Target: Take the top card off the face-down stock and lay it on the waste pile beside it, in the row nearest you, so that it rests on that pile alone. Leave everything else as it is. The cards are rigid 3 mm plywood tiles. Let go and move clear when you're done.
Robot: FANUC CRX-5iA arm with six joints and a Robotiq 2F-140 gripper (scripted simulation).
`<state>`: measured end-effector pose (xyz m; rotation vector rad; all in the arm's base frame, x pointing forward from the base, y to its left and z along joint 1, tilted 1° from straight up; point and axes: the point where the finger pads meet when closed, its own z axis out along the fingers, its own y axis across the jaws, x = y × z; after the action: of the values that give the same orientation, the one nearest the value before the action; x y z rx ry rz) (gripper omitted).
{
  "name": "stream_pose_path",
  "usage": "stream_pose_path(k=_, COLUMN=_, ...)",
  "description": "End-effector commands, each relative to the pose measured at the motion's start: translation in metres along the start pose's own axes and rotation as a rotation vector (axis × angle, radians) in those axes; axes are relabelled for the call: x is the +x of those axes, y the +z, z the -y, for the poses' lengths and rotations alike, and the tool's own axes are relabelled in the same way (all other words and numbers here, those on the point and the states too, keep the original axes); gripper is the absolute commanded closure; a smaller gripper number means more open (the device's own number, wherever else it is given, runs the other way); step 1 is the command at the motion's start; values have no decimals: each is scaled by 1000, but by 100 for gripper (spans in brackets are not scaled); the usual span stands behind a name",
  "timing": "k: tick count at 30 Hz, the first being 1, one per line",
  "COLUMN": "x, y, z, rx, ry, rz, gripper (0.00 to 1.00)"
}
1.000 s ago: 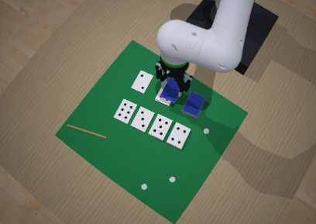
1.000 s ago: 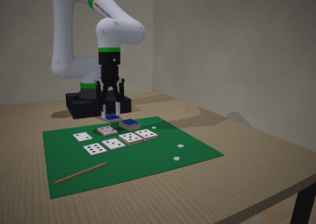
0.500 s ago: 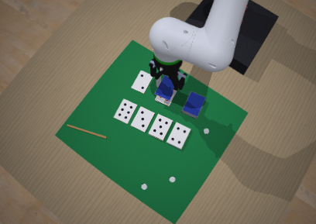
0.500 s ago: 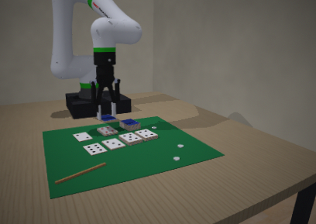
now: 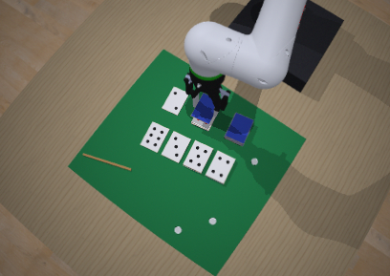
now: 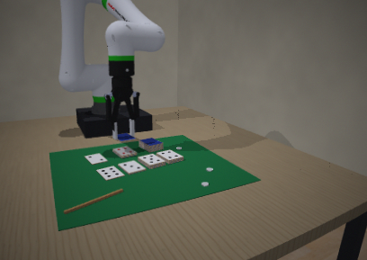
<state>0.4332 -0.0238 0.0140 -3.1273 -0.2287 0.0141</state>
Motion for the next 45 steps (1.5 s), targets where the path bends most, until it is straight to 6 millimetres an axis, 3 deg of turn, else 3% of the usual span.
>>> stream_pose_path(k=1, x=0, y=1, z=0, rx=0, ry=0, rz=0, gripper=57)
stream_pose_path(k=32, x=0, y=43, z=0, rx=0, ry=0, rz=0, gripper=57)
stream_pose_path(k=45, x=0, y=47, z=0, rx=0, ry=0, rz=0, gripper=57)
